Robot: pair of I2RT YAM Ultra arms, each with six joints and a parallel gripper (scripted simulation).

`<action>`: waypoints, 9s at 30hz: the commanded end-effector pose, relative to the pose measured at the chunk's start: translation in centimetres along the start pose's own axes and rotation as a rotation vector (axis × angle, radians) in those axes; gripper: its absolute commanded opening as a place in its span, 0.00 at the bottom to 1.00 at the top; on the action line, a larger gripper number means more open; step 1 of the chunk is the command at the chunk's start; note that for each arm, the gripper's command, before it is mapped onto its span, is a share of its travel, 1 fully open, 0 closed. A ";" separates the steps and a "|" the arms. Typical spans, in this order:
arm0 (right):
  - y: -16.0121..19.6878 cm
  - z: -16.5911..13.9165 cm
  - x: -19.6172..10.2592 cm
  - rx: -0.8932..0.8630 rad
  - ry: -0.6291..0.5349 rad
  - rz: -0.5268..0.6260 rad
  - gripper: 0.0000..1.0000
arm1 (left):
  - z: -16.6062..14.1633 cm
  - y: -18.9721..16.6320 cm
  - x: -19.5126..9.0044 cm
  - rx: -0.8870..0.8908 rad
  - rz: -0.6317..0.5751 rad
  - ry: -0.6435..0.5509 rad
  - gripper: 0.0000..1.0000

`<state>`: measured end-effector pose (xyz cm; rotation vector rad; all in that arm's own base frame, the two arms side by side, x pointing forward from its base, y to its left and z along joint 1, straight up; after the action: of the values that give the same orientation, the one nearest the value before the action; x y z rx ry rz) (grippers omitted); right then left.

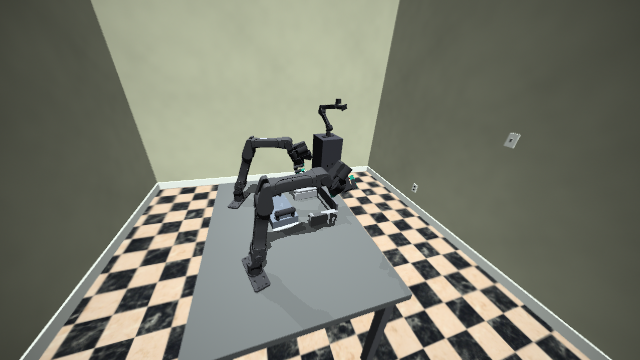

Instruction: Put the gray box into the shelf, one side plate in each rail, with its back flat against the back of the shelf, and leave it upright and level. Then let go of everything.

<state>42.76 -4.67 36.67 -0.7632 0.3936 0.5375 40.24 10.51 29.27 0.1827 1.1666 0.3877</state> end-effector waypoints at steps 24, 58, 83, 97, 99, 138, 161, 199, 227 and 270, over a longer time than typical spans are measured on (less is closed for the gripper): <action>19.2 6.7 2.9 0.815 0.461 0.160 1.00 | -9.8 -5.7 -6.2 -0.288 -0.108 0.032 1.00; 36.5 8.4 -1.8 1.029 0.782 -0.089 1.00 | -20.8 -8.8 -7.9 -0.475 -0.182 0.089 1.00; 37.6 4.5 3.4 1.061 0.757 -0.090 1.00 | -20.7 -10.5 -1.6 -0.479 -0.175 0.113 1.00; 37.9 4.8 2.5 1.052 0.735 -0.076 1.00 | -20.1 -10.5 -1.3 -0.489 -0.188 0.078 1.00; 37.1 5.0 2.2 1.068 0.726 -0.082 1.00 | -20.1 -10.4 -1.6 -0.490 -0.195 0.066 1.00; 37.3 5.1 2.8 1.066 0.740 -0.089 0.15 | -19.9 -10.4 -1.7 -0.493 -0.197 0.061 0.15; 34.6 7.0 1.3 1.089 0.708 -0.095 0.15 | -19.7 -8.9 -3.2 -0.497 -0.172 0.091 0.15; 34.1 8.0 1.3 1.106 0.672 -0.086 0.15 | -18.6 -8.8 -3.9 -0.514 -0.192 0.046 0.15; 34.1 8.1 1.3 1.108 0.670 -0.086 0.15 | -18.6 -8.8 -3.9 -0.515 -0.193 0.045 0.15; 34.7 7.4 1.0 1.080 0.708 -0.092 0.15 | -19.0 -9.3 -3.3 -0.497 -0.195 0.071 0.15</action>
<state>23.48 22.23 19.29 0.0890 1.2685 -0.1083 22.37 -0.81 19.33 -0.3791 1.2300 0.5172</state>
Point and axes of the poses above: on each arm, the point where the finger pads meet when closed, its own x axis out along the fingers, its own y axis across the jaws, z = x × y, the point moved 8 cm from there along -x, back along the fingers, and after that the axes turned 1 degree about x, right-handed, at the moved point
